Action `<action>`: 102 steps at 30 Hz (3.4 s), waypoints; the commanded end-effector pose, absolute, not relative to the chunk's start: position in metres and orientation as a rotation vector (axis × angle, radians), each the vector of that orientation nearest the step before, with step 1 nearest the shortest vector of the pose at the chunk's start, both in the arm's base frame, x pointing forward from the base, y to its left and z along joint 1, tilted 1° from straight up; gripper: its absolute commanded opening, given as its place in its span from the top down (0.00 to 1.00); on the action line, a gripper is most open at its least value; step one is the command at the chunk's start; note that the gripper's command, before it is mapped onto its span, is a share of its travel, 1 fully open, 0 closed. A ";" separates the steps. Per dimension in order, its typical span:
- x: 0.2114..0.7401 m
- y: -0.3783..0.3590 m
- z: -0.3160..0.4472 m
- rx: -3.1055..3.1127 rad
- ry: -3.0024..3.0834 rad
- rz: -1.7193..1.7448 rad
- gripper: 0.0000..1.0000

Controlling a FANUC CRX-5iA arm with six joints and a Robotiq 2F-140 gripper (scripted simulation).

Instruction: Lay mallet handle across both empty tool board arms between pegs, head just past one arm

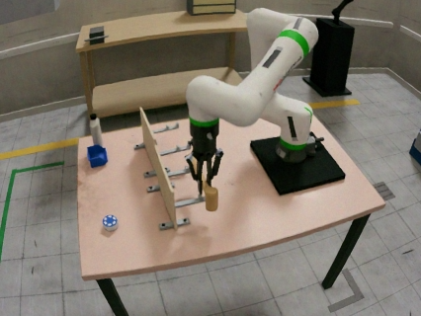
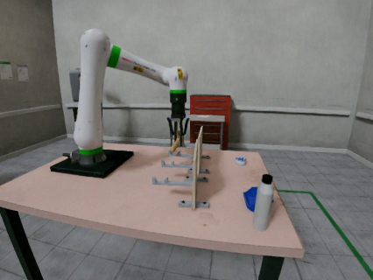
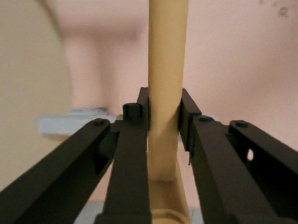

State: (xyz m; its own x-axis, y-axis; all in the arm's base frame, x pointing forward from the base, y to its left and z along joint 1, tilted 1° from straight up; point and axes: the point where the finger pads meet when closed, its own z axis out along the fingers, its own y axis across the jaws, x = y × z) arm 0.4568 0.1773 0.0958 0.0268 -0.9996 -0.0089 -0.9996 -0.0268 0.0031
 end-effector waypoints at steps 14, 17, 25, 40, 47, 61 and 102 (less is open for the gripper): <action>0.474 0.114 0.168 -2.248 2.188 0.012 0.90; 0.479 0.090 0.168 -2.248 2.188 0.012 0.90; 0.484 0.015 0.168 -2.248 2.188 0.012 0.90; 0.465 -0.119 0.168 -2.248 2.188 0.012 0.90; 0.463 -0.124 0.168 -2.252 2.184 0.012 0.90; 0.462 -0.124 0.126 -2.299 2.134 0.013 0.90; 0.463 -0.123 0.069 -2.299 2.134 0.013 0.90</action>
State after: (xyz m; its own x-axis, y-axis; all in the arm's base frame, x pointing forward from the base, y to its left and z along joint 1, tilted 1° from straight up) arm 0.4628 -0.1231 0.0677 0.0741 -0.9972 -0.0098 -0.9972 -0.0742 0.0042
